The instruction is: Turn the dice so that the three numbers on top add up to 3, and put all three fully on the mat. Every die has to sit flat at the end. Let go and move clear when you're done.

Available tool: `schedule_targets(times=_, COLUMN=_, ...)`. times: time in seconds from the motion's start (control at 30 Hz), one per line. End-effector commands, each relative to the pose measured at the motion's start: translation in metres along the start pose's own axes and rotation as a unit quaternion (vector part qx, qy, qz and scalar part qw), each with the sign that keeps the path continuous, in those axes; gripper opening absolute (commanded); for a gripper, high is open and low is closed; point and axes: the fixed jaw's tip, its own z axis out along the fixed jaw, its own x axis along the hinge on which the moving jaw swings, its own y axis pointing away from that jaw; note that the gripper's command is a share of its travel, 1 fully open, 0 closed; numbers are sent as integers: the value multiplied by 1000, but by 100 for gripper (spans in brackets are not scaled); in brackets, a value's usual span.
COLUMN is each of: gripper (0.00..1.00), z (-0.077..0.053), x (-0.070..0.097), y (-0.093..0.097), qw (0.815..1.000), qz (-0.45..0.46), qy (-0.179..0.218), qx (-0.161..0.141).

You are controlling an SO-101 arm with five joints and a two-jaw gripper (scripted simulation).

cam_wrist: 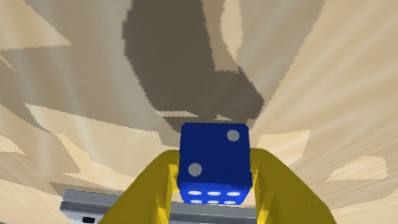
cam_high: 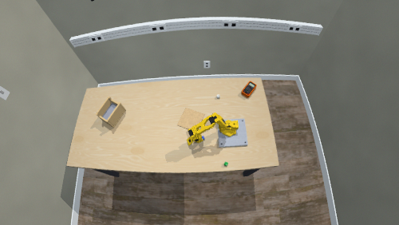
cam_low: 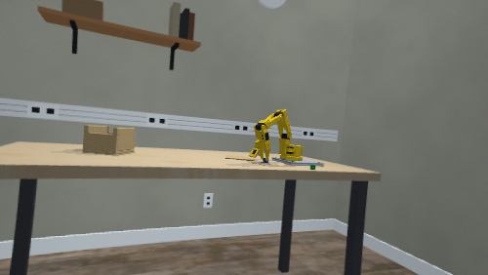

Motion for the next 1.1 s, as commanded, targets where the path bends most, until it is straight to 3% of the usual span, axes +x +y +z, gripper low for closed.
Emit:
schedule_targets(times=0.0, gripper=1, z=5, x=3, y=-1, qw=1000, qz=-2, qy=13, qx=-1)
schedule_targets(times=0.4, gripper=0, z=0, x=4, y=-1, qw=1000, qz=-2, qy=-3, qx=-2)
schedule_targets(times=0.67, gripper=0, z=-22, x=11, y=0, qw=997, qz=-2, qy=-83, qx=-4)
schedule_targets(times=0.73, gripper=0, z=-22, x=11, y=0, qw=997, qz=-2, qy=-83, qx=-4)
schedule_targets(times=1.07, gripper=0, z=-41, x=21, y=1, qw=985, qz=-2, qy=-171, qx=-7)
